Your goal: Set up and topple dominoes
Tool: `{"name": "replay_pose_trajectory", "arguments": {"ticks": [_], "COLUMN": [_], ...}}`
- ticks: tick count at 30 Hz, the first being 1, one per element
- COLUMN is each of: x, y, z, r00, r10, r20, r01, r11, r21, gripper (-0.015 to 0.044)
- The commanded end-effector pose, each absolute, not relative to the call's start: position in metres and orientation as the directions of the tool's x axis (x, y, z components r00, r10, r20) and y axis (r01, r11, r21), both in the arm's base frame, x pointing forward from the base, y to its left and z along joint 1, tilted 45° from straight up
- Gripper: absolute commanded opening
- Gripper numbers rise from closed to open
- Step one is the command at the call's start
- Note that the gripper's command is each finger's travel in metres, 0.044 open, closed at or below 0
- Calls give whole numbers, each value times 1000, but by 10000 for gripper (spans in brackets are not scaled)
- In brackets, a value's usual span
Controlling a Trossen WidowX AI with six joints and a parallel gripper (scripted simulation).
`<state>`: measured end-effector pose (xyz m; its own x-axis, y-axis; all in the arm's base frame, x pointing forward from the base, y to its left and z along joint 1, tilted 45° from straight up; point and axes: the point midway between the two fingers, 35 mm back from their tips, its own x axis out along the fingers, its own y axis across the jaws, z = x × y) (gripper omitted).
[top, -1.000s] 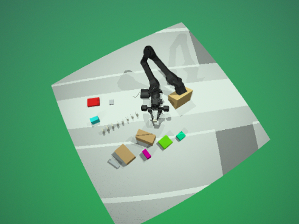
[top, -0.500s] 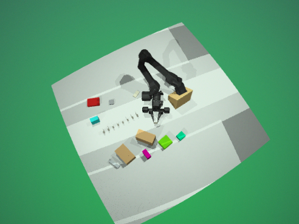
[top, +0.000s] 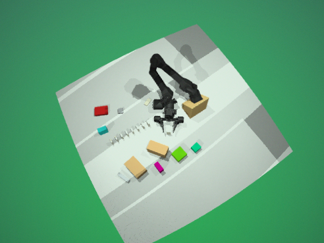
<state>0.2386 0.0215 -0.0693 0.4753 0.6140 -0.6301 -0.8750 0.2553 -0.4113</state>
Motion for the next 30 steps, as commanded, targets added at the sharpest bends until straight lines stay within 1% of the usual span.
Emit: {"name": "replay_pose_trajectory", "arguments": {"ticks": [1,3,6,12,16,19,22,26,30], "x": [240,240,240,234,233,236,243,250,254], "y": [21,21,22,52,56,58,64,76,80], "z": [-69,-69,-68,-37,-34,-39,-55,-73,-74], "r00": [478,478,478,476,477,447,353,186,146], "r10": [614,614,614,614,614,596,524,335,220], "r20": [-628,-628,-628,-630,-628,-667,-775,-924,-964], "r01": [-873,-873,-873,-874,-874,-894,-930,-934,-917], "r11": [253,253,253,254,256,262,287,353,397], "r21": [-417,-417,-417,-413,-413,-364,-230,-60,-48], "gripper": [396,440,440,440,440,440,440,440,440]}}
